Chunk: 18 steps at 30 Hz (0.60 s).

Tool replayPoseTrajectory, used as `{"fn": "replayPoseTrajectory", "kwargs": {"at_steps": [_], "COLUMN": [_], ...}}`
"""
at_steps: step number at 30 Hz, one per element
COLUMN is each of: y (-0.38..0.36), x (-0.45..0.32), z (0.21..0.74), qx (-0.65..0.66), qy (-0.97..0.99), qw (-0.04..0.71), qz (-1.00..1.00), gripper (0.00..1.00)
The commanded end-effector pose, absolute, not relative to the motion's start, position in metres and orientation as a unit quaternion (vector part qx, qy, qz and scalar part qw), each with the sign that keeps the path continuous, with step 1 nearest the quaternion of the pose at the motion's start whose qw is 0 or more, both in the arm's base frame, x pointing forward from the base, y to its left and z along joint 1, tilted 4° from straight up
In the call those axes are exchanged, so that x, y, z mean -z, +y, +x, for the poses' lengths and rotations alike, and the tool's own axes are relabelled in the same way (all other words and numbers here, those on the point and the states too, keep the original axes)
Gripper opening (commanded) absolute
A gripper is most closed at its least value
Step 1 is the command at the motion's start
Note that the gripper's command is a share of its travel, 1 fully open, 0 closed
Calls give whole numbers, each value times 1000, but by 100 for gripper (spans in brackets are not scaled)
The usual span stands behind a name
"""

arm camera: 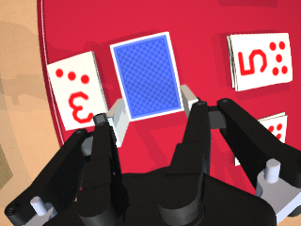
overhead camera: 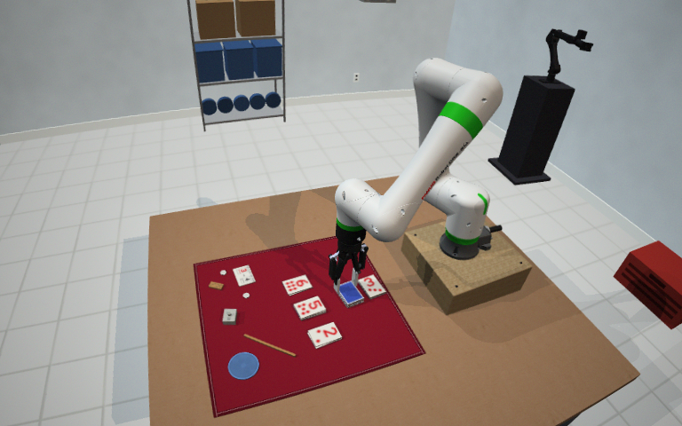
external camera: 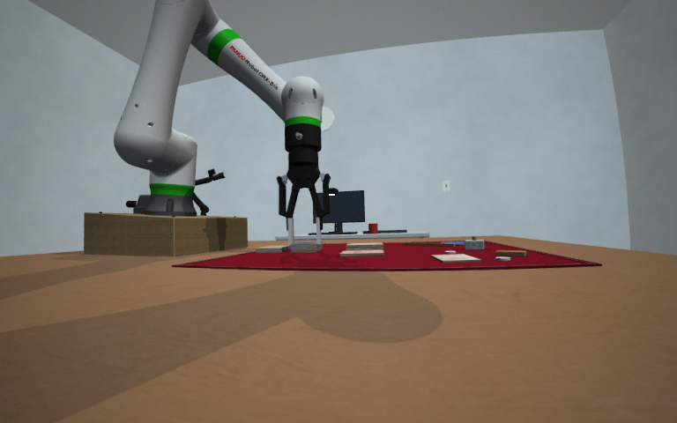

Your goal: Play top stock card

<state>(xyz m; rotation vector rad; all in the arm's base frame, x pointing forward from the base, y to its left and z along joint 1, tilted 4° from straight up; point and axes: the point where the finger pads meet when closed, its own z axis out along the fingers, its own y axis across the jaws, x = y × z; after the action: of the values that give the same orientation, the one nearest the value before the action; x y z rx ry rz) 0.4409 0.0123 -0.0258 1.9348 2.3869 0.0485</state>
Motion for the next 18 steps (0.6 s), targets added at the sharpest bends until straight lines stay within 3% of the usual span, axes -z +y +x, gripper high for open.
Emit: {"fn": "replayPoseTrajectory", "kwargs": {"at_steps": [1, 18], "y": [12, 12], "x": [26, 18], "z": [441, 440], "qx": [-16, -16], "qy": [776, 776], "qw": [34, 34], "qz": [629, 629], "gripper": [40, 40]}}
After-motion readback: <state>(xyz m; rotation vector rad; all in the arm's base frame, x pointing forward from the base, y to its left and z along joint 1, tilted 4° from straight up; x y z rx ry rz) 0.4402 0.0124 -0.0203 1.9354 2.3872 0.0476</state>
